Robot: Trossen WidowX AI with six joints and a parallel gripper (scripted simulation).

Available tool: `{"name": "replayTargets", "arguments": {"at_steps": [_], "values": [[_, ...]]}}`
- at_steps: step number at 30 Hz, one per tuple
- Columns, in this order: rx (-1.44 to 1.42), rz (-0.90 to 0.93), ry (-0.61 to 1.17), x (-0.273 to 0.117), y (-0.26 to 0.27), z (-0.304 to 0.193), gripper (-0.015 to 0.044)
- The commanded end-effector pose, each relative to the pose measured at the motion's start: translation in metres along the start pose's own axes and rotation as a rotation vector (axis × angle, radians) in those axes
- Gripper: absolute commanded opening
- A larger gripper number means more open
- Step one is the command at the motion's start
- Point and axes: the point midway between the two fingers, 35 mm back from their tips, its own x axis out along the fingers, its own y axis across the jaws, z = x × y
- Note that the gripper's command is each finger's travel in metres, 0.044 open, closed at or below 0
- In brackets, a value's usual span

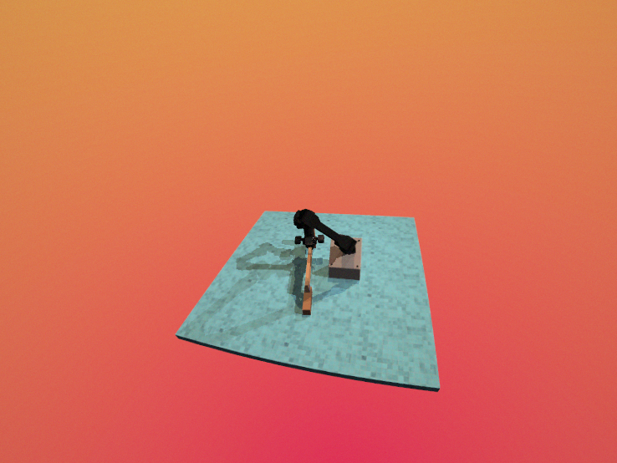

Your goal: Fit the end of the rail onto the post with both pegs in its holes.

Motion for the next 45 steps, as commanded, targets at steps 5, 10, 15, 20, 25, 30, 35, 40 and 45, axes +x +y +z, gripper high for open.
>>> {"name": "replayTargets", "arguments": {"at_steps": [5,10,15,20,25,30,35,40,45], "values": [[-0.001,-0.007,0.003,-0.002,-0.001,-0.004,0.0],[-0.001,-0.007,0.003,-0.002,-0.001,-0.006,0.0],[0.0,0.0,0.0,0.0,0.0,-0.004,0.0053],[0.0,0.0,0.0,0.0,0.0,-0.004,0.0184],[0.0,0.0,0.0,0.0,0.0,-0.004,0.0315],[0.0,0.0,0.0,0.0,0.0,-0.004,0.044],[0.0,-0.001,0.0,-0.005,0.0,0.001,0.044],[0.0,-0.006,0.002,-0.03,0.001,0.026,0.044],[0.0,-0.006,0.002,-0.03,0.001,0.026,0.044]]}}
